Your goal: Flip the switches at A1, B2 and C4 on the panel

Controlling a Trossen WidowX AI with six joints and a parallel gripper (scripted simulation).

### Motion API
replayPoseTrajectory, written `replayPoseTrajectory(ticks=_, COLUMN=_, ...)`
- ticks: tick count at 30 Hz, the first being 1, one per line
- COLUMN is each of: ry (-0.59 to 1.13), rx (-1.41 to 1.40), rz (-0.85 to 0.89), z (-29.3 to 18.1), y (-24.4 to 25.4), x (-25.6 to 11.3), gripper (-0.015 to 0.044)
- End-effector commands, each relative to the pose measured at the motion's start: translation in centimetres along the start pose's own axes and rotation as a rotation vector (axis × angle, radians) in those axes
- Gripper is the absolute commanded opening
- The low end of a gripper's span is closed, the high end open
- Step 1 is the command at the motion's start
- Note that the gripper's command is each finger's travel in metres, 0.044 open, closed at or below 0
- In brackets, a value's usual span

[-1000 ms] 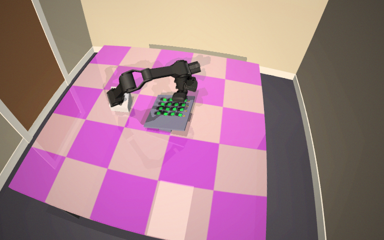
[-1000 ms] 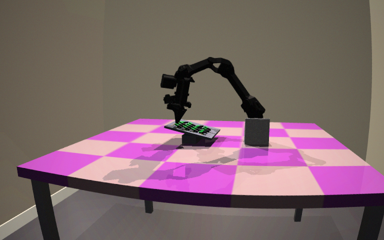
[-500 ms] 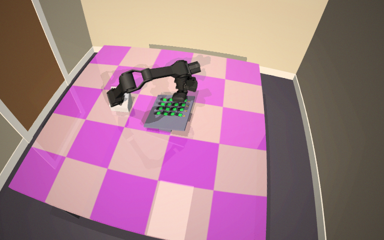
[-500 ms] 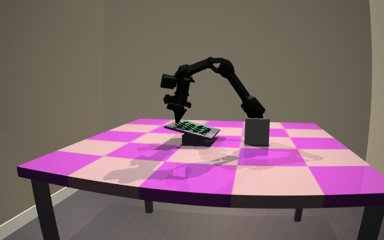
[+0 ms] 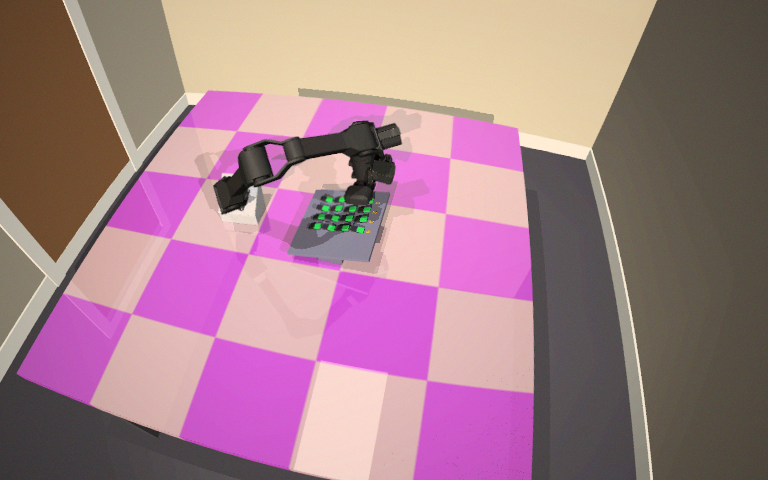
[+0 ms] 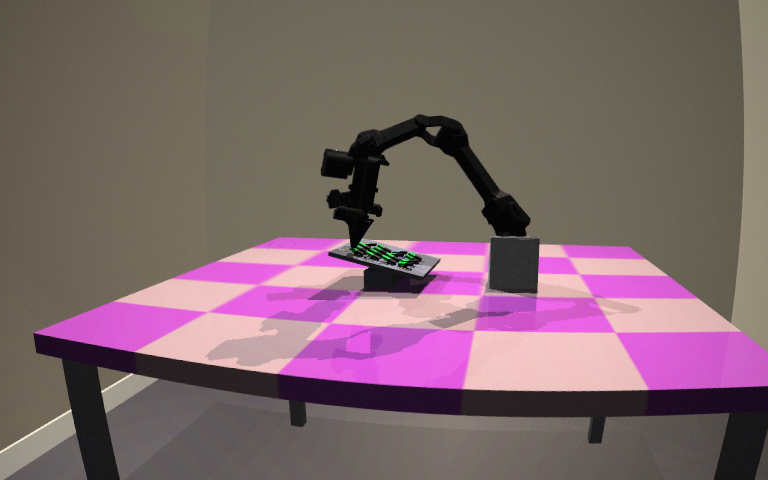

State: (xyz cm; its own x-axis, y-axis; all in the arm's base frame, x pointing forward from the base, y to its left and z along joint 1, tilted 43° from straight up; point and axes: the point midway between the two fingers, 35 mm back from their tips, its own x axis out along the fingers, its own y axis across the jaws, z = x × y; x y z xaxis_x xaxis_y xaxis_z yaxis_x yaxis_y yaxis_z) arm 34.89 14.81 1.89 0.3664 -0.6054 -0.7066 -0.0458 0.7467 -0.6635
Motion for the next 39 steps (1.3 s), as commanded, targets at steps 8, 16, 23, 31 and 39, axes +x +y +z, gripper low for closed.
replayPoseTrajectory(ticks=8, ry=-0.003, rx=-0.003, rz=-0.004, z=0.0, y=0.0, x=0.2, gripper=0.0000)
replayPoseTrajectory(ticks=16, ry=-0.003, rx=-0.003, rz=-0.004, z=0.0, y=0.0, x=0.3, gripper=0.0000)
replayPoseTrajectory(ticks=23, ry=-0.003, rx=-0.003, rz=-0.004, z=0.0, y=0.0, x=0.4, gripper=0.0000)
replayPoseTrajectory(ticks=31, ry=-0.003, rx=-0.003, rz=-0.004, z=0.0, y=0.0, x=0.5, gripper=0.0000)
replayPoseTrajectory(ticks=39, ry=-0.027, rx=-0.004, rz=-0.002, z=-0.3, y=0.1, x=-6.0, gripper=0.0000)
